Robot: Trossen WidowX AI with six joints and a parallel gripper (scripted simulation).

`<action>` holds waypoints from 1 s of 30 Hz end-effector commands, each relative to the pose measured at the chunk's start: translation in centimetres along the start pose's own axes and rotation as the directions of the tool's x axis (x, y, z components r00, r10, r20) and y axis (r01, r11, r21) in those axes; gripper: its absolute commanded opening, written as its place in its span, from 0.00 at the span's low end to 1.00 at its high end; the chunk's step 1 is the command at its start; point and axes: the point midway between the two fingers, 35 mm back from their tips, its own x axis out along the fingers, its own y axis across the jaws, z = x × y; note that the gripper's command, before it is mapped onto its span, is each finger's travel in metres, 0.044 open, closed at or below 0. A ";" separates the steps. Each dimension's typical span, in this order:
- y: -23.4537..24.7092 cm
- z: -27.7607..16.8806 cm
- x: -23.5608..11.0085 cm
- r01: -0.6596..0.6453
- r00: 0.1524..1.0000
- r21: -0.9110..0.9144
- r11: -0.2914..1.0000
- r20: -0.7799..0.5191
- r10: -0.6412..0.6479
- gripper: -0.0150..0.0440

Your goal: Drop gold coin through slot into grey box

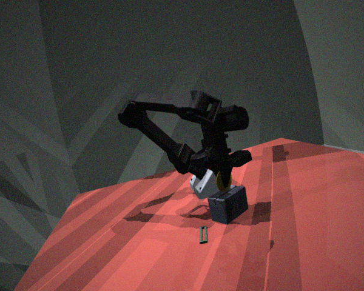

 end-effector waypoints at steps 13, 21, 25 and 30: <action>0.0 0.0 0.3 0.000 1.000 0.001 1.000 0.000 0.000 0.39; 0.0 0.0 0.3 0.000 1.000 0.001 1.000 0.000 0.000 0.53; 0.0 0.0 0.3 0.000 1.000 0.001 1.000 0.000 0.000 0.53; 0.1 0.0 -1.2 0.000 1.000 0.000 1.000 -0.001 0.000 0.75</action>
